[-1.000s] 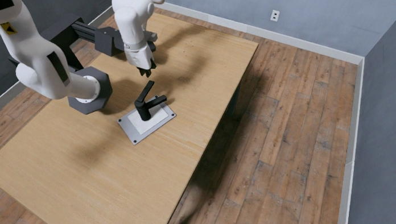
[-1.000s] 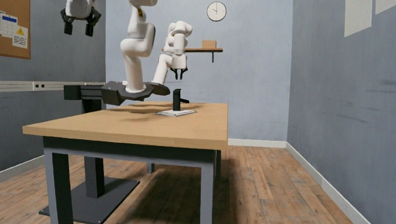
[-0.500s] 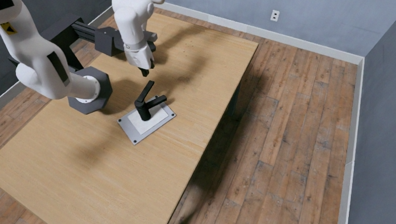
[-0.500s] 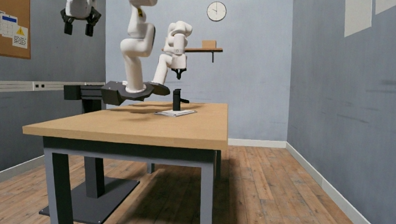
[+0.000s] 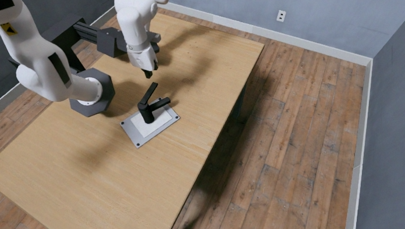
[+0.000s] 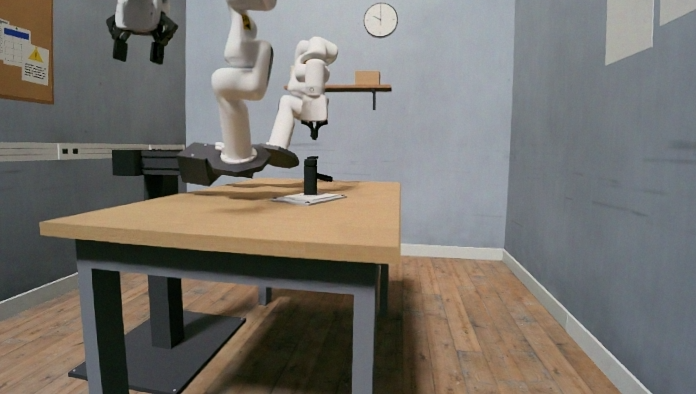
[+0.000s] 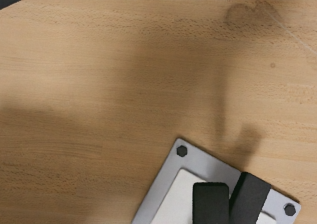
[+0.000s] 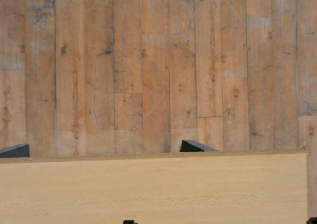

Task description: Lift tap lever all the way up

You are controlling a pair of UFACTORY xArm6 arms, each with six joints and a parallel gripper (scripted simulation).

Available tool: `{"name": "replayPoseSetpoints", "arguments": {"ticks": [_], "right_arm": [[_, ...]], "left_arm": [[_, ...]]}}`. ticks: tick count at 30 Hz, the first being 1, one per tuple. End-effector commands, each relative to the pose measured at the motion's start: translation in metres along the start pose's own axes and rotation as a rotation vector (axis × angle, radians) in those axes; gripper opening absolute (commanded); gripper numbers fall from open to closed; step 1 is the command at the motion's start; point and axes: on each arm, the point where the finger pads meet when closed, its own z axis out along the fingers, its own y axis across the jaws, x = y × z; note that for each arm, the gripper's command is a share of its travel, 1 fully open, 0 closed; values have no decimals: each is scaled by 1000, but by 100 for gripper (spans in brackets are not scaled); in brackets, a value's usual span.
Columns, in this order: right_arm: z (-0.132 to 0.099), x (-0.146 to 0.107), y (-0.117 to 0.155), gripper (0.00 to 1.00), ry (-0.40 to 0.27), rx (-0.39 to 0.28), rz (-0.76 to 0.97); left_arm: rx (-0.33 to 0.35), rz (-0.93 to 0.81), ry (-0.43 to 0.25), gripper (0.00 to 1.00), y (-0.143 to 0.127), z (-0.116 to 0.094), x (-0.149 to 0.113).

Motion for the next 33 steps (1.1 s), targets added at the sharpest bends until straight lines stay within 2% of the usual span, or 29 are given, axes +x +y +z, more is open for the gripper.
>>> {"name": "replayPoseSetpoints", "arguments": {"ticks": [1, 5, 6, 33], "right_arm": [[-2, 1, 0, 100, 5, 0, 0], [-2, 1, 0, 100, 5, 0, 0], [-2, 1, 0, 100, 5, 0, 0], [-2, 1, 0, 100, 5, 0, 0]], "left_arm": [[-1, -1, -3, 0, 1, -1, -1], [-1, -1, -3, 0, 1, -1, -1], [-1, -1, -3, 64, 1, -1, -1], [-1, -1, -3, 64, 1, -1, -1]]}}
